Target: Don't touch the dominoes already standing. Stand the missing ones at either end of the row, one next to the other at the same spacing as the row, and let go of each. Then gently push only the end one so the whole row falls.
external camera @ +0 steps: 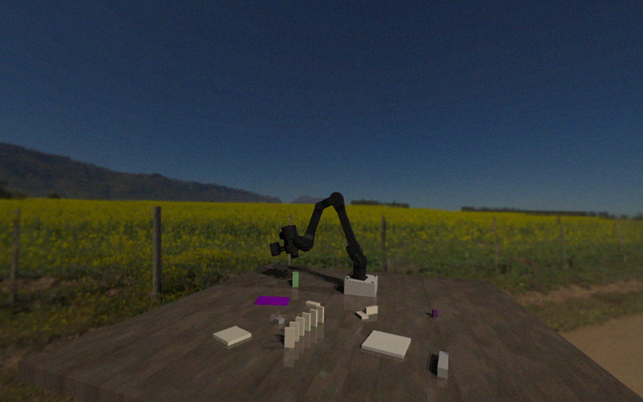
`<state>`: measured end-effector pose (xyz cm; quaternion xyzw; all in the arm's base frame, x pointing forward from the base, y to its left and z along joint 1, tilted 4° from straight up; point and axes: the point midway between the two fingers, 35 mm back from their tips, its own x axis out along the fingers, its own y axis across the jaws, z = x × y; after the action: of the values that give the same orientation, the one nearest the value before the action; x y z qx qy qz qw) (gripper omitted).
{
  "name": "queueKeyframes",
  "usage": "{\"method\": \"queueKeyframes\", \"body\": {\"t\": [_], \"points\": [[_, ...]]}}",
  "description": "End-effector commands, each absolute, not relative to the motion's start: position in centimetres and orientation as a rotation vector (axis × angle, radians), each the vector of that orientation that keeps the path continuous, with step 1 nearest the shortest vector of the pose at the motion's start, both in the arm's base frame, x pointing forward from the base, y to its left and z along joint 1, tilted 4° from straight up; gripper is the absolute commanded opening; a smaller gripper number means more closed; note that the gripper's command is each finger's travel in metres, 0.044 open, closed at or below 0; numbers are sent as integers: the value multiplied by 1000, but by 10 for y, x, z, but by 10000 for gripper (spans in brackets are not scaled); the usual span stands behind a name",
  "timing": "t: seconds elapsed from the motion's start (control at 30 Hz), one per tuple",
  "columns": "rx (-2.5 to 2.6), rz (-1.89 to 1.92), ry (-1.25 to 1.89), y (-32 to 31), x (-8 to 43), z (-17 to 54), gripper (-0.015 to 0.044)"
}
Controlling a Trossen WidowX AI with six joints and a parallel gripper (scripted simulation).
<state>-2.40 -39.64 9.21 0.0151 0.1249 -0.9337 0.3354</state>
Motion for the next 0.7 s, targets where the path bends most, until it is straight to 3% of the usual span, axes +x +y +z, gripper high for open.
{"method": "queueKeyframes", "body": {"t": [0.0,0.37,0.67], "points": [[39,-2429,330,-397,-22,92,426],[-4,-1948,587,-408,101,83,440],[-113,-1320,862,-345,248,63,440]]}}
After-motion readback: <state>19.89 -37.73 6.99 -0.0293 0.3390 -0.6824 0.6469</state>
